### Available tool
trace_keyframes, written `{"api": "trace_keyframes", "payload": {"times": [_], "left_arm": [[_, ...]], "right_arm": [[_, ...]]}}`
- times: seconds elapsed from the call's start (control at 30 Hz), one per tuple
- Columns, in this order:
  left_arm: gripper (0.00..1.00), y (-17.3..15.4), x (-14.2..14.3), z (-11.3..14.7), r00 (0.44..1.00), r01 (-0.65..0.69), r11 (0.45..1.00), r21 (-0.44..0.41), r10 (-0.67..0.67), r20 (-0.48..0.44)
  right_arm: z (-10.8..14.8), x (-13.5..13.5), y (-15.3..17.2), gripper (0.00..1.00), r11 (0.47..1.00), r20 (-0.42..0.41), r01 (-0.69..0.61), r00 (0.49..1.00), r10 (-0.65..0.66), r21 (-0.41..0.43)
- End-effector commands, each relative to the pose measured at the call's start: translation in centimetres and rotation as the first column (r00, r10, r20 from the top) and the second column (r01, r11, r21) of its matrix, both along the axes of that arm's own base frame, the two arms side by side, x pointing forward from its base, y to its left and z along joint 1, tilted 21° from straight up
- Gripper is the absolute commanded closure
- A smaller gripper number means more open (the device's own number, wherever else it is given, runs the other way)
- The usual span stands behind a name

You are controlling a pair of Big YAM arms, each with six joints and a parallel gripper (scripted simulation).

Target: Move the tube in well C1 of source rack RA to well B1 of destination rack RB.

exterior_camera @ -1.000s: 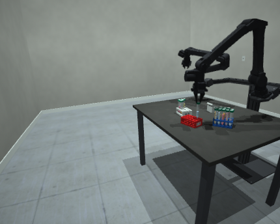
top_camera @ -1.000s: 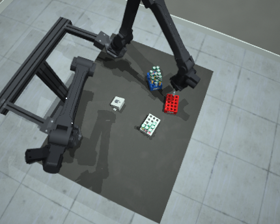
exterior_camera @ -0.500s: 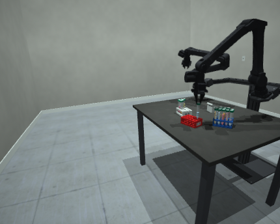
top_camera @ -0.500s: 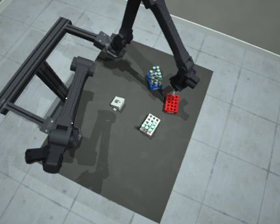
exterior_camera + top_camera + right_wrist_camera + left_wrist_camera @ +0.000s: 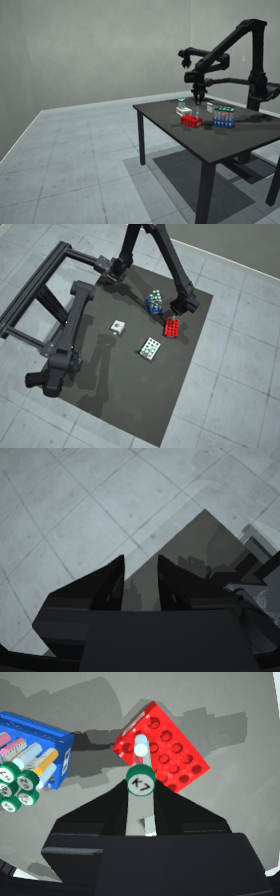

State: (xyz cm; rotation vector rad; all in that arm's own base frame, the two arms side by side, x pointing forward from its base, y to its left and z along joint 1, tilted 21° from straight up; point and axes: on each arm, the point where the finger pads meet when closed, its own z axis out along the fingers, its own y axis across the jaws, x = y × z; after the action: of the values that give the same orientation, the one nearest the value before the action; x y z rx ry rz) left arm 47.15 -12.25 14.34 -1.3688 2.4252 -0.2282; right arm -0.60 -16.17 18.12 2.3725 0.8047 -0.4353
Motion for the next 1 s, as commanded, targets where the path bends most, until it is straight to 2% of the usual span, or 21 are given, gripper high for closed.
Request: {"api": "trace_keyframes", "payload": {"times": [0.0, 0.2, 0.7, 0.97], "left_arm": [[1.00, 0.6, 0.2, -1.5, 1.000, -0.004, 1.000, 0.006, 0.004, -0.022], [1.00, 0.6, 0.3, -1.7, 1.000, -0.008, 1.000, 0.005, 0.008, -0.021], [1.00, -1.4, 1.5, 0.3, 1.000, 0.003, 1.000, -0.008, -0.003, 0.013], [1.00, -1.2, 1.2, -0.2, 1.000, 0.001, 1.000, -0.003, -0.001, 0.000]], "right_arm": [[1.6, 0.1, -0.2, 0.70, 0.999, 0.008, 0.000, 1.000, 0.000, -0.033], [1.6, 0.1, -0.2, 0.70, 0.999, 0.008, 0.000, 1.000, 0.000, -0.033], [1.6, 0.1, -0.2, 0.70, 0.999, 0.008, 0.000, 1.000, 0.000, -0.033], [1.6, 0.1, -0.2, 0.70, 0.999, 0.008, 0.000, 1.000, 0.000, -0.033]]}}
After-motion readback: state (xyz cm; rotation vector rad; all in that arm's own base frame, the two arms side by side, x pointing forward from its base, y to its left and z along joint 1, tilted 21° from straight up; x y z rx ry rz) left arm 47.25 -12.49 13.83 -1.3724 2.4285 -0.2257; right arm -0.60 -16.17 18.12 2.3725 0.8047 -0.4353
